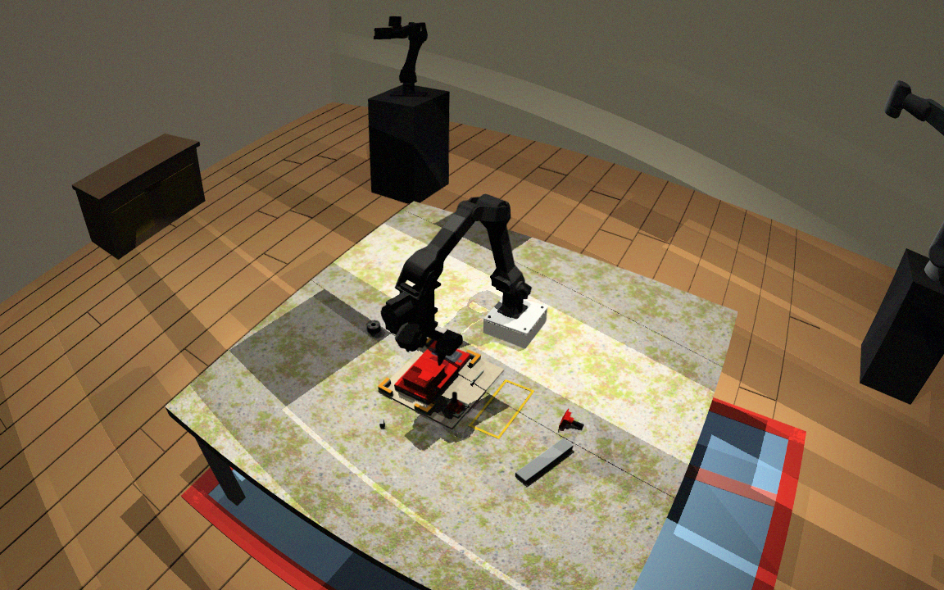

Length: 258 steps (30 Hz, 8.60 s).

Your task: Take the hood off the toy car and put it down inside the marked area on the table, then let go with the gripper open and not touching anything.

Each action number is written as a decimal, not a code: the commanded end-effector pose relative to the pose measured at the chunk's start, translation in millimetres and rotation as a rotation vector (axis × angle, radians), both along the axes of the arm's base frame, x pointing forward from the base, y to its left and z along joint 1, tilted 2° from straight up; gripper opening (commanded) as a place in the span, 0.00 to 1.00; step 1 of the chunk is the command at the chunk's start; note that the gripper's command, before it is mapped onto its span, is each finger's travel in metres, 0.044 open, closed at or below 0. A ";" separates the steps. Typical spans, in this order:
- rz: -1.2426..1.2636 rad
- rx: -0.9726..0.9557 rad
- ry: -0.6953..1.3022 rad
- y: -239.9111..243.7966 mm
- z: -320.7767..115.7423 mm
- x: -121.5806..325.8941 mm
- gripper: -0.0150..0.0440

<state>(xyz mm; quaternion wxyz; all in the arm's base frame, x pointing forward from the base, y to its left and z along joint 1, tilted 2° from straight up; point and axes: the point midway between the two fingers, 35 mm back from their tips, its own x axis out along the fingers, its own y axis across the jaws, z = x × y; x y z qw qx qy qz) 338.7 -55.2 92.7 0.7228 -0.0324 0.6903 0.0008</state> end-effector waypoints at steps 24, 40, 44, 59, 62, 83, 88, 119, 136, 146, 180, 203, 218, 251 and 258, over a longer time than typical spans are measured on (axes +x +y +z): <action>0.005 -0.001 0.016 -2.6 -23.9 -0.4 1.00; 0.005 -0.002 0.016 -4.1 -35.3 0.0 1.00; 0.005 -0.002 0.016 -4.6 -38.1 0.1 1.00; 0.005 -0.002 0.016 -6.4 -48.4 0.1 1.00; 0.005 -0.002 0.016 -6.4 -48.9 0.1 1.00; 0.005 -0.002 0.016 -6.8 -55.0 0.4 1.00; 0.005 -0.002 0.016 -6.9 -57.4 0.4 1.00; 0.000 0.000 0.007 -7.0 -65.3 1.8 0.96; 0.000 0.000 0.007 -6.9 -63.7 1.9 0.50; 0.000 0.000 0.007 -6.7 -57.2 1.9 0.25; 0.000 0.000 0.007 -5.6 -31.0 1.3 0.25; 0.004 0.005 0.012 41.1 -0.6 3.1 0.25; 0.003 0.012 0.011 105.1 -0.8 -3.3 0.25; 0.000 0.020 0.011 206.1 -3.7 -40.7 0.25; 0.000 0.020 0.011 206.2 -8.8 -40.1 0.25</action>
